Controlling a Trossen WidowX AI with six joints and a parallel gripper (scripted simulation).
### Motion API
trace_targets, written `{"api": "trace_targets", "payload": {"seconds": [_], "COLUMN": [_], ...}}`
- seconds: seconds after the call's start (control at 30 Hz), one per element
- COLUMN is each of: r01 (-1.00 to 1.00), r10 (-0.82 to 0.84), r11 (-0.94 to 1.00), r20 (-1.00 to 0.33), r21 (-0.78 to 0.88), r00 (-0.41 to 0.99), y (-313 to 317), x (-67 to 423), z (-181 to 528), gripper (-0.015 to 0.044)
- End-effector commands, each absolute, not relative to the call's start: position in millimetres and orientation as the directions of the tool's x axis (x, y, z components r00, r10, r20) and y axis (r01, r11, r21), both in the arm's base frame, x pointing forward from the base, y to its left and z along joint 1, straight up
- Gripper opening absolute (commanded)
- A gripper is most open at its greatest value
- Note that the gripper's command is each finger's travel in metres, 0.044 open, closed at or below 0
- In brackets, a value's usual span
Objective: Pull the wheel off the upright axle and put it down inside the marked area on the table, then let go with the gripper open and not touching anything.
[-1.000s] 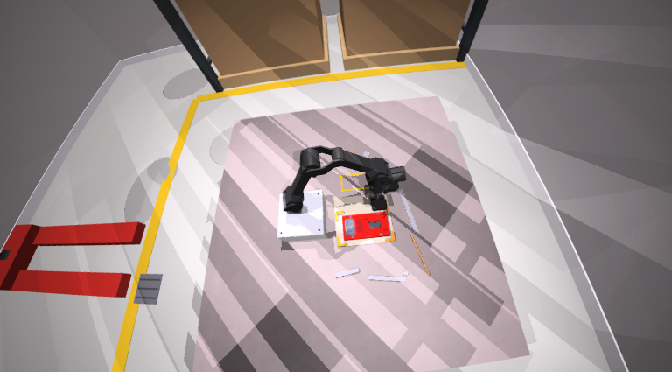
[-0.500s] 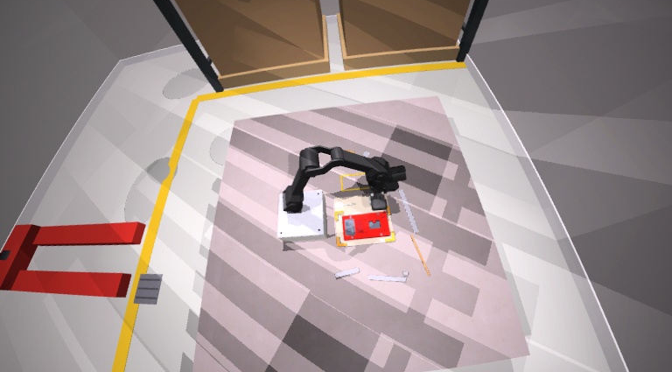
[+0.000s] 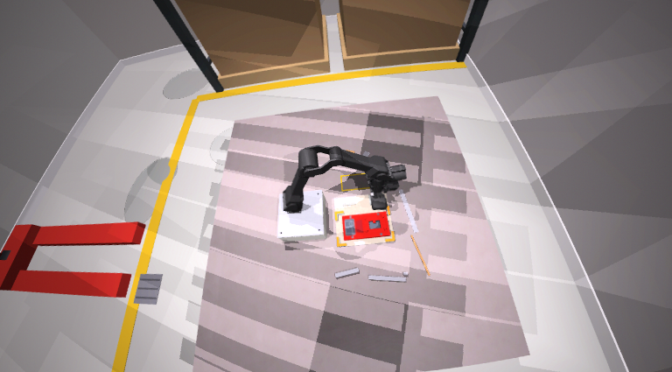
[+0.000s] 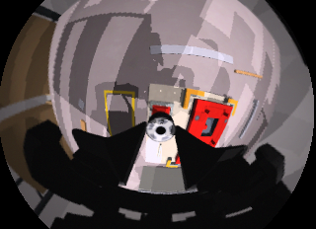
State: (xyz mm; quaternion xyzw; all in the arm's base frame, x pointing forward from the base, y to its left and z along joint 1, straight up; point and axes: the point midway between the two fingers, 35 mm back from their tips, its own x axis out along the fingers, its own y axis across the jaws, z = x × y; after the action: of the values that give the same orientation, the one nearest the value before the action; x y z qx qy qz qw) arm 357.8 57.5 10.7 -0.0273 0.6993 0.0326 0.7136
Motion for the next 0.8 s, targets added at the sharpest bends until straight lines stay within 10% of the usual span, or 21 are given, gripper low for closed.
{"api": "trace_targets", "payload": {"seconds": [0.0, 0.77], "r01": [-0.081, -0.081], "r10": [0.009, 0.009], "r11": [0.997, 0.997], "r20": [-1.0, -1.0], "r21": [0.008, 0.007], "r00": [0.022, 0.021], "y": [58, 58], "x": [358, 358], "z": [13, 33], "gripper": [0.0, 0.0]}}
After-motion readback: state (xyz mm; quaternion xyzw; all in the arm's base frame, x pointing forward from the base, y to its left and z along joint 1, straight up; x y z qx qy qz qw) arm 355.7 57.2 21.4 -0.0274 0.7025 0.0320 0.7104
